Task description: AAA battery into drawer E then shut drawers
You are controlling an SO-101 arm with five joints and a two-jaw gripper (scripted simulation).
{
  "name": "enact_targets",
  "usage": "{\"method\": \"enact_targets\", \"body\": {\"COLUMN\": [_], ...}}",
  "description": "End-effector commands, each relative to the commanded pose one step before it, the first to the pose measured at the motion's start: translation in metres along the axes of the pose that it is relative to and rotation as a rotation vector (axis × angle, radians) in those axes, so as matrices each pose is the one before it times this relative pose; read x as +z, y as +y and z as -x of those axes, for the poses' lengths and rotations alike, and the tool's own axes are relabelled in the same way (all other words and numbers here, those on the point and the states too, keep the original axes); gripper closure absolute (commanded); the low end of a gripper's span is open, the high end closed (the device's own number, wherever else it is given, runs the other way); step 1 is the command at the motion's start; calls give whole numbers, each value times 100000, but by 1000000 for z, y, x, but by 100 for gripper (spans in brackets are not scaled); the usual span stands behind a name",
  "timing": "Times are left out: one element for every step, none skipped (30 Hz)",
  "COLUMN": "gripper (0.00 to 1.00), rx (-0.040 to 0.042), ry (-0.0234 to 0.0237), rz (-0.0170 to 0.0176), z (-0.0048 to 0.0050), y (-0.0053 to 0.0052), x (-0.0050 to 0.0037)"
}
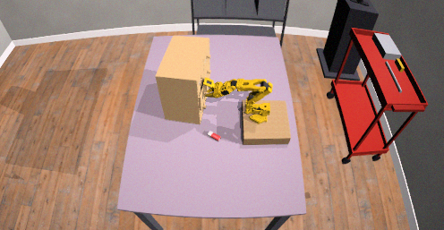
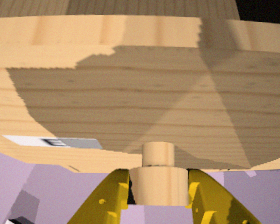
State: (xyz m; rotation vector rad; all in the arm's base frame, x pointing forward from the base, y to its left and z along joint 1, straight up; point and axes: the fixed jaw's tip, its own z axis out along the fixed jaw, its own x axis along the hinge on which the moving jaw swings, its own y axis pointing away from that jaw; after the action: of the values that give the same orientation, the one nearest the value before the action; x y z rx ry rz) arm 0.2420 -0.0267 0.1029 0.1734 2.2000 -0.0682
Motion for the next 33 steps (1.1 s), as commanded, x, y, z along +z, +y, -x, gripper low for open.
{"method": "enact_targets", "body": {"gripper": [100, 100, 100, 100, 100, 100, 100, 100, 100, 100, 100, 100, 100, 100, 100, 100, 100, 100, 100, 100, 100, 100, 100, 100, 100, 100, 100, 100, 100, 100, 99, 98, 98], "rx": [-508, -16, -16, -16, -16, -16, -16, -16, 0, 0, 0, 0, 0, 50, 50, 50, 50, 50, 50, 50, 50, 50, 50, 50, 50, 0, 0, 0, 0, 0, 0, 0, 0], "ry": [-666, -1, 1, -1, 1, -1, 1, -1, 1, -1, 1, 0, 0, 55, 57, 55, 57, 55, 57, 56, 57, 56, 57, 56, 57, -1, 1, -1, 0, 0, 1, -1, 1], "rz": [-737, 19, 18, 19, 18, 19, 18, 19, 0, 0, 0, 0, 0, 16, 16, 16, 16, 16, 16, 16, 16, 16, 16, 16, 16, 0, 0, 0, 0, 0, 0, 0, 0], "z": [4516, 725, 712, 704, 691, 682, 668, 660, -1, 1, -1, 0, 0, -182, -185, -183, -186, -184, -187, -185, -188, -186, -189, -187, -190, 1, -1, 1, 0, 0, -1, 1, -1], "y": [-1805, 63, 62, 64, 63, 64, 63, 64, -1, 1, -1, 0, 0, 53, 51, 52, 51, 52, 51, 51, 50, 51, 50, 51, 50, 1, -1, 1, 0, 0, -1, 1, -1], "x": [4751, 982, 995, 1007, 1021, 1033, 1046, 1057, 0, 0, 0, 0, 0, -204, -203, -203, -202, -202, -201, -201, -200, -200, -199, -200, -198, 0, 0, 0, 0, 0, 0, 0, 0]}}
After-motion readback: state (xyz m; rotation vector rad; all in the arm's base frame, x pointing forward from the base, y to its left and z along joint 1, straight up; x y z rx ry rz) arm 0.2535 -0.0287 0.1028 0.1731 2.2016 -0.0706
